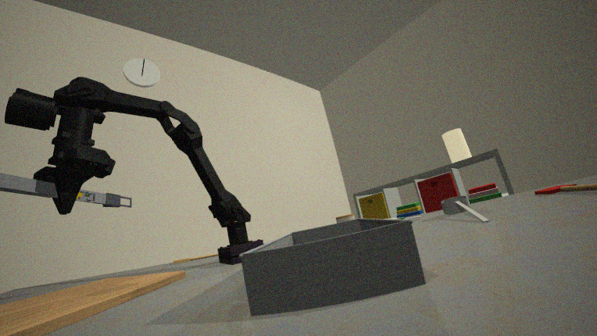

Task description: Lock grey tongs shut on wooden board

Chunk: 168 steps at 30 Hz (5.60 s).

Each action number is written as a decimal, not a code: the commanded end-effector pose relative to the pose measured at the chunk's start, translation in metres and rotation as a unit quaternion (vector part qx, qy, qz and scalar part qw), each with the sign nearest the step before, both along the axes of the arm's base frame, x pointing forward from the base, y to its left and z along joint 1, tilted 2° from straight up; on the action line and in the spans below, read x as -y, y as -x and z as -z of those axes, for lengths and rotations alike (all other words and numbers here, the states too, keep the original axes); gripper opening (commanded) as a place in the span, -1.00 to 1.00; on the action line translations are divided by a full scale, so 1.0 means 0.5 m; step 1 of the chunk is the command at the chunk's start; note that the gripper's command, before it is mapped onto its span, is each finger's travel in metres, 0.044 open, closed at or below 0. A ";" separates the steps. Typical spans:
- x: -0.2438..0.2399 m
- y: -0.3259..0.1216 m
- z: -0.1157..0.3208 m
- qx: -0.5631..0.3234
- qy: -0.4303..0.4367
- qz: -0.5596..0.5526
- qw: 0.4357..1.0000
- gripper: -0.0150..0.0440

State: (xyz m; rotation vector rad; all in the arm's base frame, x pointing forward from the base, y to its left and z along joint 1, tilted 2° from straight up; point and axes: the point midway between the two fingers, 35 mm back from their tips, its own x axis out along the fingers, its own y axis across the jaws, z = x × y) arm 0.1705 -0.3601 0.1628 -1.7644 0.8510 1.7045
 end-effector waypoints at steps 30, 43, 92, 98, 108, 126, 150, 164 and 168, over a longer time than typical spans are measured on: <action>0.051 -0.008 0.035 0.169 0.166 0.026 0.971 -1.00; 0.049 -0.002 0.036 0.230 0.235 0.021 0.944 -1.00; -0.049 0.044 0.014 0.368 0.423 -0.024 0.828 -1.00; -0.049 0.044 0.014 0.368 0.423 -0.024 0.828 -1.00; -0.049 0.044 0.014 0.368 0.423 -0.024 0.828 -1.00; -0.025 0.035 0.018 0.351 0.397 -0.016 0.848 -1.00; 0.042 0.004 0.033 0.262 0.274 0.016 0.925 -1.00; 0.053 -0.007 0.036 0.200 0.199 0.024 0.959 -1.00; 0.052 -0.009 0.036 0.180 0.177 0.025 0.967 -1.00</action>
